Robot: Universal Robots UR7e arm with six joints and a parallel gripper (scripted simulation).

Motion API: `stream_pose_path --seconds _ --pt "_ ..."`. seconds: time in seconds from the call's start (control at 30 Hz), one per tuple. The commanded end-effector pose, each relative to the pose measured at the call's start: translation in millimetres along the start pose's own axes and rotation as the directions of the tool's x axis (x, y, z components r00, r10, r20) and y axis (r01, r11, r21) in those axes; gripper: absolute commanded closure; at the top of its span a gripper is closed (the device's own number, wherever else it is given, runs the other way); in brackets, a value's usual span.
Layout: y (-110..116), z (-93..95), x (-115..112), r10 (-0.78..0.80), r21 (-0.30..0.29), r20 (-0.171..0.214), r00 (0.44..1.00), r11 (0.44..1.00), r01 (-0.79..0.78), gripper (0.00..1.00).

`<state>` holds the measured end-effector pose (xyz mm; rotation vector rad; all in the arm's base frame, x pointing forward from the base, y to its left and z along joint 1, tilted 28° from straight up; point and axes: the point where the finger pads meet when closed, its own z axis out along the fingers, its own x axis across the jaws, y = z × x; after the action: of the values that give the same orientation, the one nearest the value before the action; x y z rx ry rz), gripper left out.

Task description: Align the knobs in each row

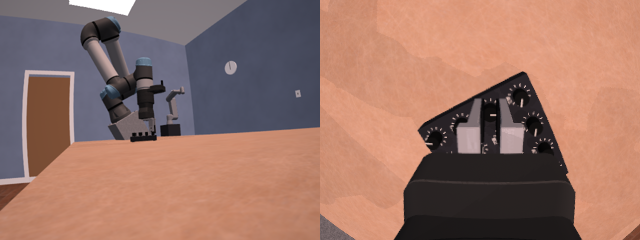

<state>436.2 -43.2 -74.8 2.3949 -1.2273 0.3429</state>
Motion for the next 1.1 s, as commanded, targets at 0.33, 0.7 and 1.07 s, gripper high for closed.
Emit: stream_pose_path --seconds 0.33,0.7,1.07 --pt "-0.2 -0.4 0.3 -0.238 0.004 -0.001 0.971 0.971 0.238 0.7" --pt "-0.2 -0.4 0.3 -0.367 0.004 -0.002 0.93 0.93 0.367 0.7" --pt "-0.2 -0.4 0.3 -0.429 0.004 -0.002 0.904 0.904 0.429 0.7"
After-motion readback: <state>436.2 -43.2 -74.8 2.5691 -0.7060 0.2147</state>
